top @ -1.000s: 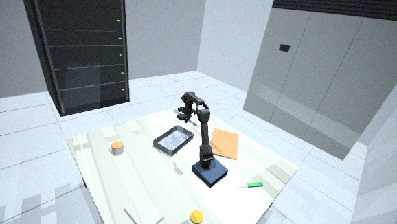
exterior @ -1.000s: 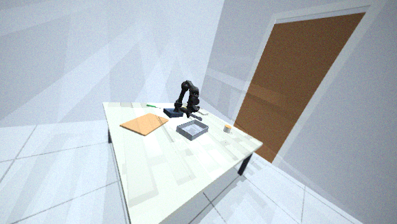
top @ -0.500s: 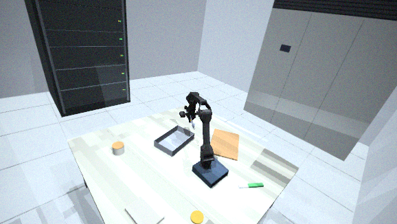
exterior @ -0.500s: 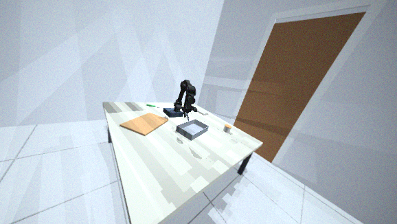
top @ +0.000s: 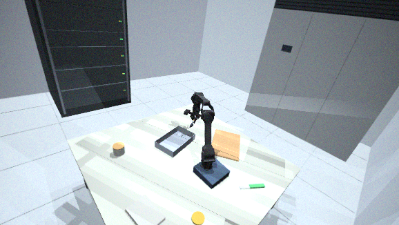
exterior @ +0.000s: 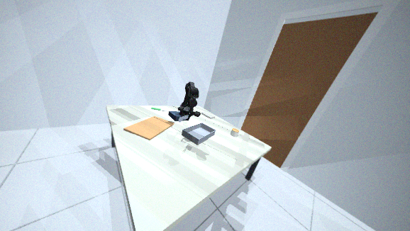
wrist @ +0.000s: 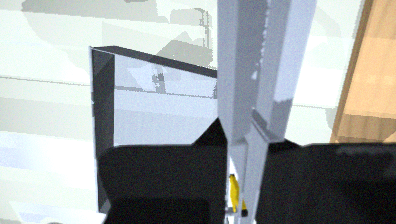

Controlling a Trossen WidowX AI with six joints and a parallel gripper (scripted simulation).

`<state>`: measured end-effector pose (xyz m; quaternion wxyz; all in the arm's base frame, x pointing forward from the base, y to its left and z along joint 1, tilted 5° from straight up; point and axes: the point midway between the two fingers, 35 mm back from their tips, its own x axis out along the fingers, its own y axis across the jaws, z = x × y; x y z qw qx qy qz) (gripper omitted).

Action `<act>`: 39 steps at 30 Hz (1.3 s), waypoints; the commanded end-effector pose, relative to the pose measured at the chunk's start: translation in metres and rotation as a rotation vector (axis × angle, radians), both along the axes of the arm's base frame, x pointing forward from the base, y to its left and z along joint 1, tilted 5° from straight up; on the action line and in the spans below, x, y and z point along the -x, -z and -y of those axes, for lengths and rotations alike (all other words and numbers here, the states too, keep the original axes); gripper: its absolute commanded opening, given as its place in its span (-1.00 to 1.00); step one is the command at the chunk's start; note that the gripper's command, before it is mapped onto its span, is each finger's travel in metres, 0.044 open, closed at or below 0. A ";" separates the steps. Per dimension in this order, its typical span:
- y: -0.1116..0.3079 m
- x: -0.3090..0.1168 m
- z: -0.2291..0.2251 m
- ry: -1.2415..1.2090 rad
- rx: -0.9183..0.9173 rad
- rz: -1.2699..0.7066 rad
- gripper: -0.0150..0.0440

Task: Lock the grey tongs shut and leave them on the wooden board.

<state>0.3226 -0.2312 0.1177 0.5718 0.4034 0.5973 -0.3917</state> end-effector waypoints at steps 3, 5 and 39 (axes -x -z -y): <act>0.000 0.008 0.011 0.260 0.010 -0.014 -1.00; 0.000 0.011 0.015 0.339 0.013 -0.018 -1.00; -0.001 0.053 0.059 1.019 0.035 -0.049 -1.00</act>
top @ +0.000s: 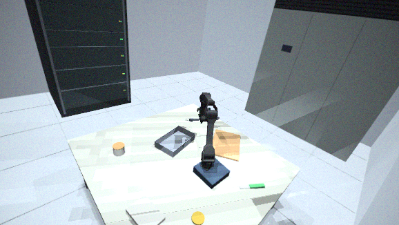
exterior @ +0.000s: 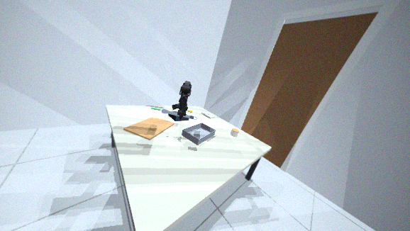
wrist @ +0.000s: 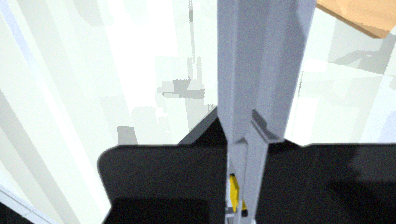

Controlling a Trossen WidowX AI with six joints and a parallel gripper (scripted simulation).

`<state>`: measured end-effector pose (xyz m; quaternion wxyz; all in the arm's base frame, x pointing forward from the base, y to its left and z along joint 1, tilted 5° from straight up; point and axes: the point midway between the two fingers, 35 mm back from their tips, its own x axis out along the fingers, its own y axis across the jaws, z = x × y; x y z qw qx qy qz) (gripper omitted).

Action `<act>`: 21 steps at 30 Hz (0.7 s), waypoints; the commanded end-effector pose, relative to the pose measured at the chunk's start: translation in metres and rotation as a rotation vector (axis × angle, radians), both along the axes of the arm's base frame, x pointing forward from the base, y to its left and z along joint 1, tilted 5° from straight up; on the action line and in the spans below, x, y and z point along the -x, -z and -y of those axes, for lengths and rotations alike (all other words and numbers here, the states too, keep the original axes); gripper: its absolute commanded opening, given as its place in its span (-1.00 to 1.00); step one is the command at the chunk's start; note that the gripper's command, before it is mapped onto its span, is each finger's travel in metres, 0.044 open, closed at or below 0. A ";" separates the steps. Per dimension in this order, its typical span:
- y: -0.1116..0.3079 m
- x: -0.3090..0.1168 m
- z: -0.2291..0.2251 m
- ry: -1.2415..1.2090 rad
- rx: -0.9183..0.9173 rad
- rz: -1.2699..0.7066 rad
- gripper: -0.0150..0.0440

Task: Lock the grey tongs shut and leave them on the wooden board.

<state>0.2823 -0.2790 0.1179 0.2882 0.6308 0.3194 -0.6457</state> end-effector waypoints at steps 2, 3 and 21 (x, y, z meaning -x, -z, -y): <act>-0.001 0.022 0.019 -0.078 0.000 0.001 -1.00; -0.001 0.026 0.023 -0.100 0.000 0.001 -1.00; -0.005 0.114 0.078 -0.467 -0.007 0.002 -1.00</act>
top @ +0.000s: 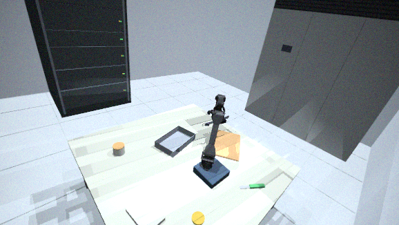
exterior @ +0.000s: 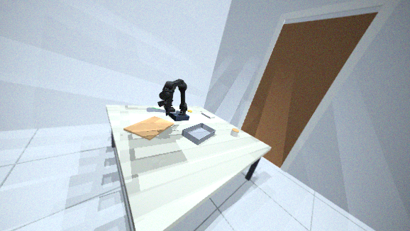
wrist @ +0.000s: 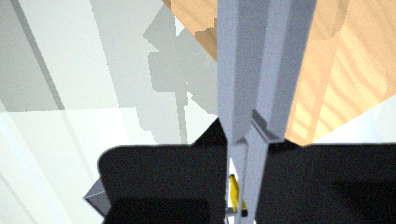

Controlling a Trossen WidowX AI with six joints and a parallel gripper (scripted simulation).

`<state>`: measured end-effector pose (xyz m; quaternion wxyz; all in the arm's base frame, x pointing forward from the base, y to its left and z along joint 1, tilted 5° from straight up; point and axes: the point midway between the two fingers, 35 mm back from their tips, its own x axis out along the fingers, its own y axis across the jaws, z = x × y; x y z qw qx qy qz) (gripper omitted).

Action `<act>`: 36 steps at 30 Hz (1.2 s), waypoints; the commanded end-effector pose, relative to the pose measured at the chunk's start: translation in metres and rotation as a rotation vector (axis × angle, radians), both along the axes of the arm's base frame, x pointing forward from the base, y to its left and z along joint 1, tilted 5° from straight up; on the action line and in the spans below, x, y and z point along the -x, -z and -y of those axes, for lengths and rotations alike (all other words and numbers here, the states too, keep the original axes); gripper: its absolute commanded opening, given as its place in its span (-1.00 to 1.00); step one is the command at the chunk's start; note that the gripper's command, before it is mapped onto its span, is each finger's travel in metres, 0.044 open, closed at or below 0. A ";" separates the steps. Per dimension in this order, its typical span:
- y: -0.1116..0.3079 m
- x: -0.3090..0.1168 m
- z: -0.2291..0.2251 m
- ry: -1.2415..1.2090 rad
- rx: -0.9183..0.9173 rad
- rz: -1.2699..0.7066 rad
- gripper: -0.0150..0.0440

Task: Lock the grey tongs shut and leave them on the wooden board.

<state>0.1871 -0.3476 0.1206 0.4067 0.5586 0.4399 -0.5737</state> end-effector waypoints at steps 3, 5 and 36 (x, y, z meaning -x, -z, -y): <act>-0.003 0.034 0.016 -0.134 0.001 -0.001 -1.00; -0.003 0.045 0.020 -0.175 0.000 -0.001 -1.00; -0.003 0.124 0.044 -0.474 0.018 -0.003 -1.00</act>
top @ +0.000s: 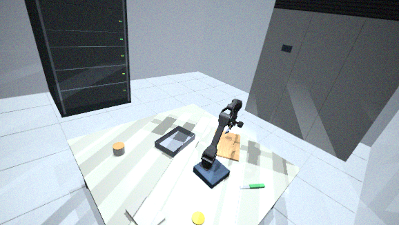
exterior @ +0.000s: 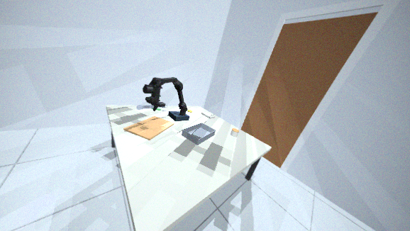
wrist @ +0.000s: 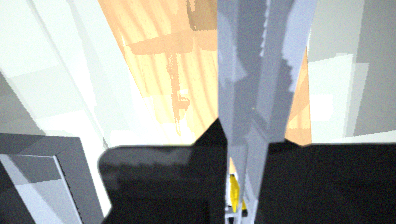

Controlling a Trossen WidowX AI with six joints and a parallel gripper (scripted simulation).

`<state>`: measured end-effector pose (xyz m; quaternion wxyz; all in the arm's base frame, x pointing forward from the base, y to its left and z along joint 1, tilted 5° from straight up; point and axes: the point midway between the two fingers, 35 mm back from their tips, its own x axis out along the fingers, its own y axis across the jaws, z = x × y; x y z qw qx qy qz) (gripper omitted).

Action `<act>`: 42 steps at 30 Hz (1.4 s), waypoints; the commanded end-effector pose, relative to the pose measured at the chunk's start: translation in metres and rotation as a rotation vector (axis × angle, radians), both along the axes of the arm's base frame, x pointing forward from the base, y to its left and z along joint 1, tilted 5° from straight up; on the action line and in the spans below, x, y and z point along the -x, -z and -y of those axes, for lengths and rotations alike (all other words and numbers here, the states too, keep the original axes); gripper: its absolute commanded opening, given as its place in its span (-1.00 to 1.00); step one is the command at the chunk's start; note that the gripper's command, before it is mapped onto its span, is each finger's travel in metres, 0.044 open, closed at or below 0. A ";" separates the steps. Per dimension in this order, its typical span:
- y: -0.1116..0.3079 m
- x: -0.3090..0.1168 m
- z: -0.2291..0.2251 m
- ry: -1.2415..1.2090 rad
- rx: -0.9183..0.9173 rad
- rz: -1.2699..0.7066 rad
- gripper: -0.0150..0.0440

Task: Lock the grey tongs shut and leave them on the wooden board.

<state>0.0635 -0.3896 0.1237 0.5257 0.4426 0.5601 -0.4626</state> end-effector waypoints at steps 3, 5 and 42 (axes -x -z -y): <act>0.003 0.000 0.005 -0.007 0.068 0.015 -1.00; 0.005 -0.001 0.007 -0.008 0.096 0.022 -1.00; 0.019 -0.002 0.020 -0.032 0.625 0.132 -1.00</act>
